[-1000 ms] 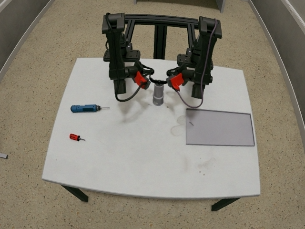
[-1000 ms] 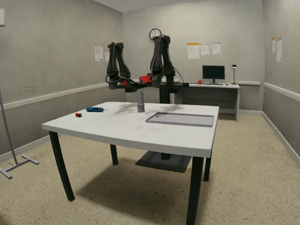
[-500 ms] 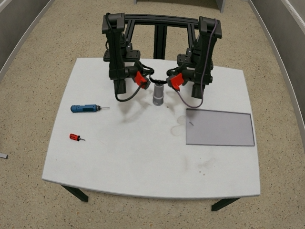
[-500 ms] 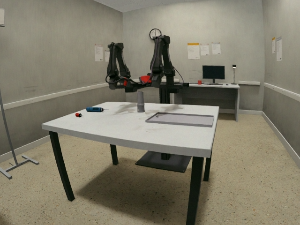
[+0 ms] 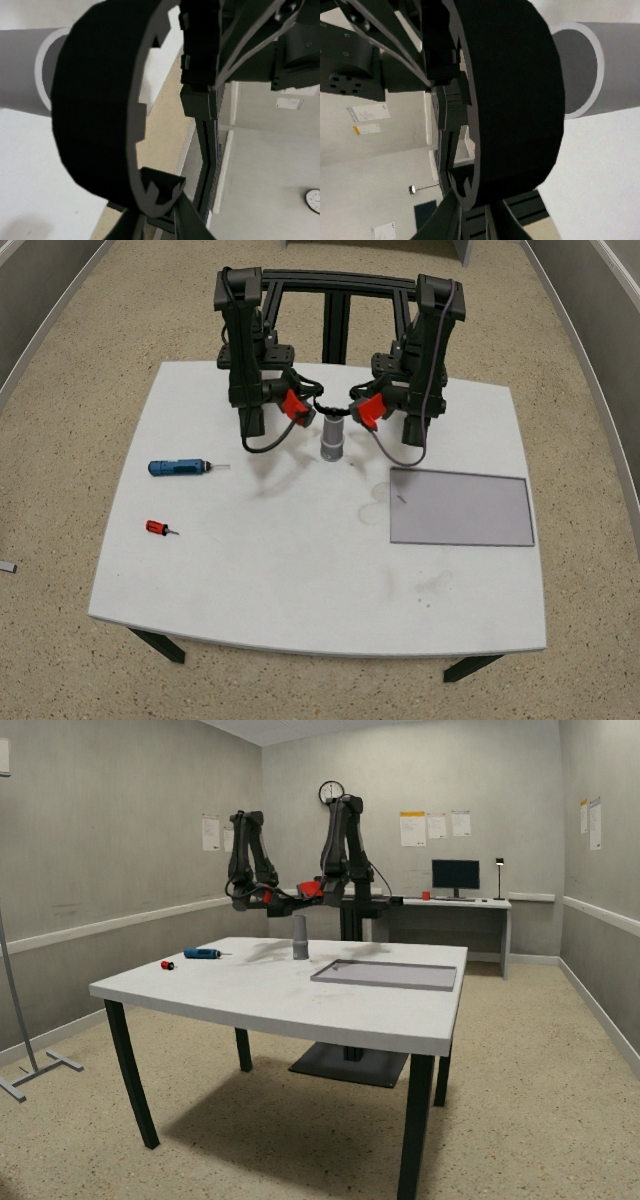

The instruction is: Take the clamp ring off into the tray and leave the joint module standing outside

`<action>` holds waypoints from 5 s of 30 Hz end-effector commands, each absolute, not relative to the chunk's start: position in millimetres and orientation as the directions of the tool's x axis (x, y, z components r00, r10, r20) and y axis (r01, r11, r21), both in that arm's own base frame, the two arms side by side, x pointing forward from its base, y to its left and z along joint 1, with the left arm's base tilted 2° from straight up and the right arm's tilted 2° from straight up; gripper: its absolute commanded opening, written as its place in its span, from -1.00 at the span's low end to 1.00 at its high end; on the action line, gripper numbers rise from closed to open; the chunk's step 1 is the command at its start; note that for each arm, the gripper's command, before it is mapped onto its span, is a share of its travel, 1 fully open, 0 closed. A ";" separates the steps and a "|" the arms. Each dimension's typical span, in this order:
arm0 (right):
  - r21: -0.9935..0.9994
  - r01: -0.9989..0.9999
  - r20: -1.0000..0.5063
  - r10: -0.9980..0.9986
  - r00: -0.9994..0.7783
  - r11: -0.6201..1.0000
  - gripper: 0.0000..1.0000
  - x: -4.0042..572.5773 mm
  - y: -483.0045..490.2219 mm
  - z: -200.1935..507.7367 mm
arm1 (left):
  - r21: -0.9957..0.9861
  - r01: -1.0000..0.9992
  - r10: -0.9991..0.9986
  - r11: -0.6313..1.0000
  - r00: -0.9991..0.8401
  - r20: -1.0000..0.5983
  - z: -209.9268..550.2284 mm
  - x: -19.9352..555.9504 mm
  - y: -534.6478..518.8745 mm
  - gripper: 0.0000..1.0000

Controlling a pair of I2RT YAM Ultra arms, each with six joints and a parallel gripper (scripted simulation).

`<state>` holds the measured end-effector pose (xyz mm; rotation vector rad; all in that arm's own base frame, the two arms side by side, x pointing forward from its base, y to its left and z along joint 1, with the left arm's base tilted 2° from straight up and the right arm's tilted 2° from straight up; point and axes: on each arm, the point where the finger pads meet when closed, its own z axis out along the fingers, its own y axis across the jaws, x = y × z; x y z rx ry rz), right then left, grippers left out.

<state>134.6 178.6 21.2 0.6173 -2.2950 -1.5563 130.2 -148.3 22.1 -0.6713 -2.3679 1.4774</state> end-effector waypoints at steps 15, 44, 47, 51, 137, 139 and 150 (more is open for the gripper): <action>0.925 -0.238 -0.058 -0.507 -0.860 0.297 -0.80 146.9 184.3 30.2 | -0.888 0.274 0.514 0.369 -0.856 -0.051 30.9 141.5 -151.3 -0.87; 0.925 -0.237 -0.057 -0.507 -0.860 0.297 -0.66 146.8 184.3 30.3 | -0.885 0.288 0.518 0.366 -0.853 -0.063 29.7 142.4 -151.0 -0.87; 0.925 -0.237 -0.057 -0.507 -0.860 0.297 -0.66 146.8 184.3 30.3 | -0.885 0.288 0.518 0.366 -0.853 -0.063 29.7 142.4 -151.0 -0.87; 0.925 -0.237 -0.057 -0.507 -0.860 0.297 -0.66 146.8 184.3 30.3 | -0.885 0.288 0.518 0.366 -0.853 -0.063 29.7 142.4 -151.0 -0.87; 0.927 -0.211 -0.031 -0.498 -0.866 0.310 -0.60 173.4 130.8 49.6 | -0.884 0.297 0.515 0.360 -0.854 -0.077 29.5 144.3 -151.3 -0.87; 0.927 -0.211 -0.032 -0.496 -0.868 0.309 -0.60 173.8 131.0 49.9 | -0.884 0.297 0.516 0.360 -0.853 -0.077 29.5 144.1 -151.5 -0.87; 0.929 -0.200 -0.018 -0.502 -0.864 0.311 -0.60 175.5 123.4 50.4 | -0.884 0.297 0.516 0.360 -0.853 -0.077 29.5 144.1 -151.4 -0.87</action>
